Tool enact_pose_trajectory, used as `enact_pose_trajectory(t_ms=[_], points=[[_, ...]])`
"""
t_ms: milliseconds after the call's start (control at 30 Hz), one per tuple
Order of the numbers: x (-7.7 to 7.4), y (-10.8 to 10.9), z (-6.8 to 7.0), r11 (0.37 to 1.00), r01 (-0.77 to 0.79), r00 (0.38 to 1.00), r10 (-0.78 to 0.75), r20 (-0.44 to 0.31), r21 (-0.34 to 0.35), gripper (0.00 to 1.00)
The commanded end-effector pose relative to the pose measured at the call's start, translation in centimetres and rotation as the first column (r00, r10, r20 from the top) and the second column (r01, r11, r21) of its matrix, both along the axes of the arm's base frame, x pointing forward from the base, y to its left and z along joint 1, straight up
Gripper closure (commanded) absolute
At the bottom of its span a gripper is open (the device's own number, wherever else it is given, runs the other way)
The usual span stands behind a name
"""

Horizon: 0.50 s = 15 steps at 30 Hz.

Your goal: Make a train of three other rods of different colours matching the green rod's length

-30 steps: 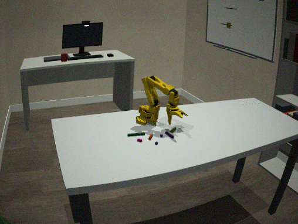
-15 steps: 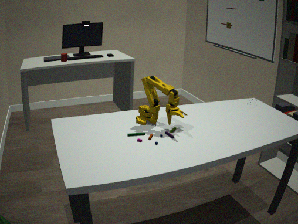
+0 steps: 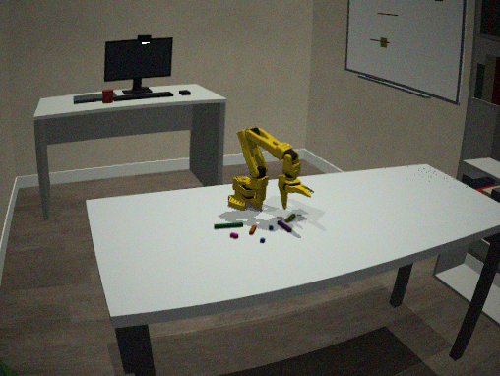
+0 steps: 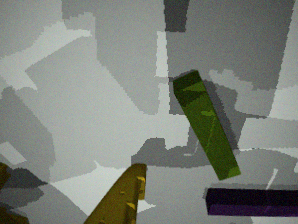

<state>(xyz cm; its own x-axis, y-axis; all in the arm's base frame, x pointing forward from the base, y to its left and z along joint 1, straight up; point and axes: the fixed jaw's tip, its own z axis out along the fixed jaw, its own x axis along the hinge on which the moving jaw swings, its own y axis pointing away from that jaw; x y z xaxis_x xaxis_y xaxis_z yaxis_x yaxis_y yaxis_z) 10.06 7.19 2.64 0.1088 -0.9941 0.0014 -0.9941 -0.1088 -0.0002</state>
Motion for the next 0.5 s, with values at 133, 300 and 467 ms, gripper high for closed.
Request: enact_pose_trajectory(t_ms=[133,300,467], points=[[0.71,0.47,0.78,0.999,-0.040,0.998,0.038,0.047,0.031,0.00],[1.01,0.65,1.15,0.997,-0.069,0.995,0.066,0.069,0.042,0.00],[1.18,0.75,1.38,0.995,-0.086,0.993,0.082,0.082,0.048,0.00]])
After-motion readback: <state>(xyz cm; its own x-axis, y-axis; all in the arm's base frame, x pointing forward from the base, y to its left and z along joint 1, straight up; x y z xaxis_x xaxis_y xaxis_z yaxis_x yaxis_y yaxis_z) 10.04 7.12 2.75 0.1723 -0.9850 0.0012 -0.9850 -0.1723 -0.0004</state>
